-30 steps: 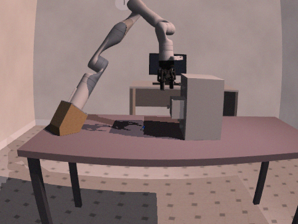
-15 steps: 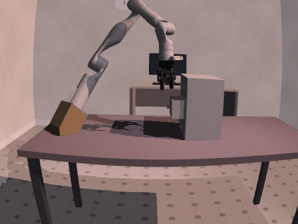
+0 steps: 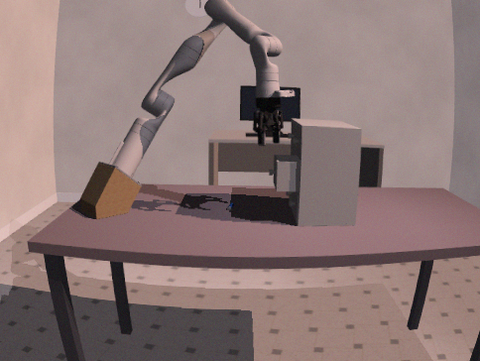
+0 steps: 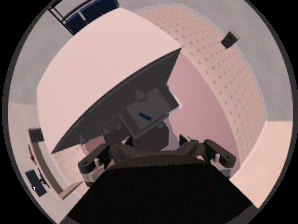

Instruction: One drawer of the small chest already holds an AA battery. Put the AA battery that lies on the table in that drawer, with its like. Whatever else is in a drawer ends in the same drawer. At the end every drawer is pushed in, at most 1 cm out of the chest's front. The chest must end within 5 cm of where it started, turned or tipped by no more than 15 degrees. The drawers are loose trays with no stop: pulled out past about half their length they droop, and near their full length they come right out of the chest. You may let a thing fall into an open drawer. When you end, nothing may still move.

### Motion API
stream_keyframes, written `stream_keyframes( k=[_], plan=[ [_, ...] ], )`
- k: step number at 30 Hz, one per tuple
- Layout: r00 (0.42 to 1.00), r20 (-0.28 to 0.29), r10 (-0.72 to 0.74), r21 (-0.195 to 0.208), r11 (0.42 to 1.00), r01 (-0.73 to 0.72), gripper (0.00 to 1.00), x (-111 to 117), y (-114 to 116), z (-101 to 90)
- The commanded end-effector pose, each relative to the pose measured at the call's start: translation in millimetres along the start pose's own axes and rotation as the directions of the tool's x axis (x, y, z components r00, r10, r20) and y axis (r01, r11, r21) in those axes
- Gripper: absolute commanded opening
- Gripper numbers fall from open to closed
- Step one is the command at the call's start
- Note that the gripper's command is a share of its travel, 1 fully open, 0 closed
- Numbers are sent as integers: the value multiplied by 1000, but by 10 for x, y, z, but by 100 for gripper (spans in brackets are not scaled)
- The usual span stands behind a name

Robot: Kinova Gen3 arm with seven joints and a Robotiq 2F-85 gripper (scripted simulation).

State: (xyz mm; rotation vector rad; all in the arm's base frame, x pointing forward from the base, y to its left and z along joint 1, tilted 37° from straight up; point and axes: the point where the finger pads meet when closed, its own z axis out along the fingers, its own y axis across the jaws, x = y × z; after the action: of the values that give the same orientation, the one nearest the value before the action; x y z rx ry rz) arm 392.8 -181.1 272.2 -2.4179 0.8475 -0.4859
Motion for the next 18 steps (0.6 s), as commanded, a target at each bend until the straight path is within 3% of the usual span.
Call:
stream_keyframes(
  k=[1, 18],
  plan=[
    [1000, -1, 1, 0, 1000, -1, 100, 4, 2, -5],
    [999, -1, 39, -1, 999, -39, 100, -8, 10, -20]
  ],
)
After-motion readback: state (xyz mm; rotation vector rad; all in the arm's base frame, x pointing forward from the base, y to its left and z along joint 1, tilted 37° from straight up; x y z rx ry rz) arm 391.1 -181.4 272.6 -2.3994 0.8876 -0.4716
